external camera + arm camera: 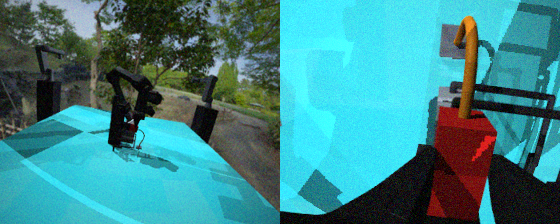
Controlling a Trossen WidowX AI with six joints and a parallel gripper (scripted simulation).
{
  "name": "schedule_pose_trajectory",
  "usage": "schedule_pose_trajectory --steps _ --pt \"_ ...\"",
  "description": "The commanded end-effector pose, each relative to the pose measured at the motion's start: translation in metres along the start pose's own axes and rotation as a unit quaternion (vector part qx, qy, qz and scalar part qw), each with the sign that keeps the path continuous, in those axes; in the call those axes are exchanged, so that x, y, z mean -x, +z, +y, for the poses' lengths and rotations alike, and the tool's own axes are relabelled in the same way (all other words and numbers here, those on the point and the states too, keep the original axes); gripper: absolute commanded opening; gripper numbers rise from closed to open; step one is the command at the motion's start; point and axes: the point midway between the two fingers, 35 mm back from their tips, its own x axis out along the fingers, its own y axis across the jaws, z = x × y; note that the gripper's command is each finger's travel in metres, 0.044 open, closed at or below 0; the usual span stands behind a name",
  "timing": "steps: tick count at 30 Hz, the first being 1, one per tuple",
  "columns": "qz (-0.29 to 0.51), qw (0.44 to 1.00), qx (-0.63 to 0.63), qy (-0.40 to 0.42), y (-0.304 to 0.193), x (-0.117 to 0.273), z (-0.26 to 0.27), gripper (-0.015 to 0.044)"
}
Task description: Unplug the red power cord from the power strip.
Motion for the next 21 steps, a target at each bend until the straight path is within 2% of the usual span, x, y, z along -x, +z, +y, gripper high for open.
schedule_pose_trajectory --steps 1,8,21 --pt "-0.030 1.000 0.000 -0.003 0.030 0.006 -0.002 0.0000" --pt "-0.030 1.000 0.000 -0.003 0.041 0.008 -0.001 0.0000" --pt "-0.027 1.000 0.001 -0.003 0.028 0.004 -0.003 0.0341"
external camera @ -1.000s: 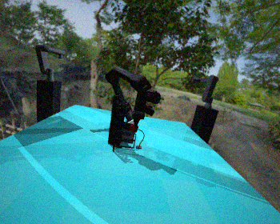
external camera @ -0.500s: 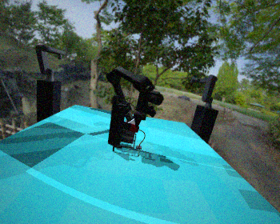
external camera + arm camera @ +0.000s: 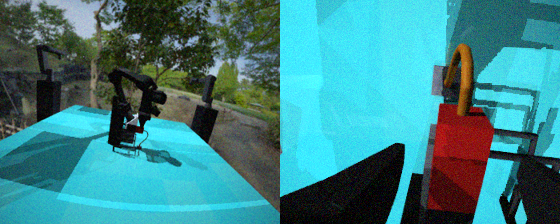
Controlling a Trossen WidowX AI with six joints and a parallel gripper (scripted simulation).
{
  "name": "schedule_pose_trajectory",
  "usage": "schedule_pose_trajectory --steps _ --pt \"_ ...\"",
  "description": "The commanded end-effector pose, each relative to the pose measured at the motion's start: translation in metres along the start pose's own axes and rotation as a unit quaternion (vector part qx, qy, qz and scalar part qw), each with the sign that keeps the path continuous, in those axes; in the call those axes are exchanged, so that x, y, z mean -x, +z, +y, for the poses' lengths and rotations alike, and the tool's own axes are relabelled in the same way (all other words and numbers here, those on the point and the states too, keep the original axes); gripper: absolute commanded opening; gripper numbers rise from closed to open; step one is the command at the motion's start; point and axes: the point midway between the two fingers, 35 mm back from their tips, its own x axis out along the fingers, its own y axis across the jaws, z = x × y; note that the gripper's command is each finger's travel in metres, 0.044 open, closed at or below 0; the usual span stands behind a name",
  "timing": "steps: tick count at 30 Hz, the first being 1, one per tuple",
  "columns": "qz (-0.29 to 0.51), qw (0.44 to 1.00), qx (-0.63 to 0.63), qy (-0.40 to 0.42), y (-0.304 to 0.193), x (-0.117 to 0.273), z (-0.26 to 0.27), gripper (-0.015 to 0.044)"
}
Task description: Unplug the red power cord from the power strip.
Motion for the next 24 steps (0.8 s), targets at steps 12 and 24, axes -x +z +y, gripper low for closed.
schedule_pose_trajectory --steps 12,24 --pt "0.000 1.000 0.002 0.000 0.059 0.011 0.001 0.0440" --pt "0.000 1.000 0.002 0.000 0.059 0.011 0.001 0.0440"
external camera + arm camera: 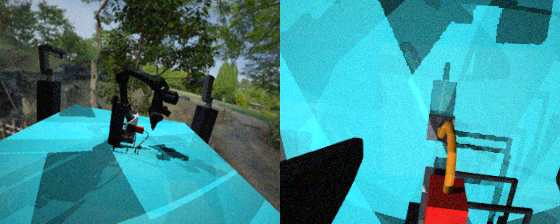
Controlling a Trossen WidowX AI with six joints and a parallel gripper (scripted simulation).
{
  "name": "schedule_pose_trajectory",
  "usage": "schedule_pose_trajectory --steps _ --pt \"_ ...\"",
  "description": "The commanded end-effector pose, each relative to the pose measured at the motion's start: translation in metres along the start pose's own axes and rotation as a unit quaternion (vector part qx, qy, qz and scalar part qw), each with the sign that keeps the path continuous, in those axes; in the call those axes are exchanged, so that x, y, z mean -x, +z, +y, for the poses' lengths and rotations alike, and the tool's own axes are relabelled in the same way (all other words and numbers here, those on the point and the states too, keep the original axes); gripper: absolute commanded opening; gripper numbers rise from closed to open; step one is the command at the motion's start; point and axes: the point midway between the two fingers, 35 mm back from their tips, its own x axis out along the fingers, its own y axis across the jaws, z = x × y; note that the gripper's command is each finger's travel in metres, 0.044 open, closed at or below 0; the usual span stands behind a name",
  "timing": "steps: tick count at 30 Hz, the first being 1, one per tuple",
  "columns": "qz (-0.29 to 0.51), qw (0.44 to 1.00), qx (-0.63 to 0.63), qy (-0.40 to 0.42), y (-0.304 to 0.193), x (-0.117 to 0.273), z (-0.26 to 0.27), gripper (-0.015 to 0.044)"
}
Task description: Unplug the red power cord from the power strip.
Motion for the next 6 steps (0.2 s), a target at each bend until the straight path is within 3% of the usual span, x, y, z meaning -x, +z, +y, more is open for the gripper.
schedule_pose_trajectory --steps 1,6 --pt "-0.001 1.000 -0.002 0.002 0.0009 0.0004 0.0000 0.0440" --pt "-0.001 1.000 -0.002 0.002 0.0009 0.0004 0.0000 0.0440"
